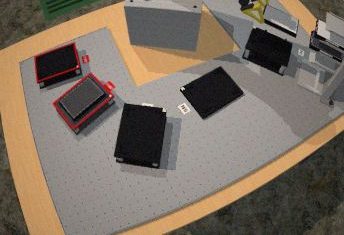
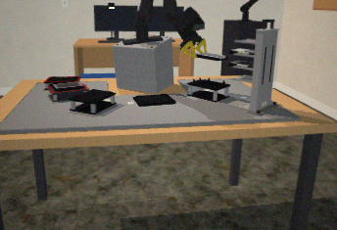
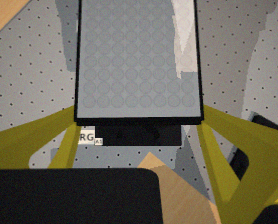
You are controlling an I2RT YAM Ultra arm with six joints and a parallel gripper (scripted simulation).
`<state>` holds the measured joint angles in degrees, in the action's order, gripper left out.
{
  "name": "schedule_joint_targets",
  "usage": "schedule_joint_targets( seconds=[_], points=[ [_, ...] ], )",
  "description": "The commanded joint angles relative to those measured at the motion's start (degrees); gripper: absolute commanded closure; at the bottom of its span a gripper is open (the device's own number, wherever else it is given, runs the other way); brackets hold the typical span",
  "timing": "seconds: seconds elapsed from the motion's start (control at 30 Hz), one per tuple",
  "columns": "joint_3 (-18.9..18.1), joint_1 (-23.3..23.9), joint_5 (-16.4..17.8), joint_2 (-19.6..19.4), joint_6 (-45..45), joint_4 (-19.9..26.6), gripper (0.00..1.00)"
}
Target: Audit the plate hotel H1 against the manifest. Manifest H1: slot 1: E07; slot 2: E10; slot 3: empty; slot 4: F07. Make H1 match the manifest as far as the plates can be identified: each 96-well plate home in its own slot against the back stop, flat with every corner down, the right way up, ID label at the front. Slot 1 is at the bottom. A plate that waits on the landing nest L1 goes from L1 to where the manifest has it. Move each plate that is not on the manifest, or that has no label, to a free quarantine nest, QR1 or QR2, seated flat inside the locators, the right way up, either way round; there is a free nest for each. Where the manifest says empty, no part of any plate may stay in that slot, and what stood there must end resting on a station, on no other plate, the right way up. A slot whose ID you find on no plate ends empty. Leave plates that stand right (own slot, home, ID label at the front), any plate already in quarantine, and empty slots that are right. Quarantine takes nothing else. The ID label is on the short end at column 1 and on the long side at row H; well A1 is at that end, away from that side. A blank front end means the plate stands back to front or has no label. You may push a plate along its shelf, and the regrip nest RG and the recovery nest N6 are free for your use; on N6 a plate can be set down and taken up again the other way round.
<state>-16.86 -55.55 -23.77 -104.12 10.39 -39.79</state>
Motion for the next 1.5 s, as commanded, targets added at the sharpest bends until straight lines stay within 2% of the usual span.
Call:
schedule_joint_targets(
  seconds=[0.0,0.03,0.07,0.13,0.53,0.6,0.63,0.7,1.1,1.17,1.2,1.27,1.47],
  points=[
    [1.04,0.4,0.02,-0.79,-0.55,-2.53,0.14],
    [1.04,0.4,0.02,-0.79,-0.55,-2.53,0.14],
    [1.14,0.48,-0.03,1.1,-0.56,-2.73,0.14],
    [0.17,0.37,-0.03,-1.38,-0.61,-3.21,0.14],
    [1.34,0.77,0.25,-3.81,-0.83,-5.91,0.14],
    [1.34,0.77,0.25,-3.81,-0.83,-5.91,0.14],
    [1.03,0.32,0.22,-1.98,-0.84,-6.11,0.14],
    [0.48,0.54,0.32,-4.46,-0.89,-6.58,0.14],
    [1.05,1.02,0.49,-7.0,-1.11,-9.25,0.14],
    [1.05,1.02,0.49,-7.0,-1.11,-9.25,0.14],
    [1.04,0.87,0.52,-5.12,-1.13,-9.45,0.14],
    [1.11,1.11,0.58,-7.63,-1.17,-9.91,0.14],
    [1.15,1.17,0.71,-8.74,-1.28,-11.22,0.14]
  ],
)
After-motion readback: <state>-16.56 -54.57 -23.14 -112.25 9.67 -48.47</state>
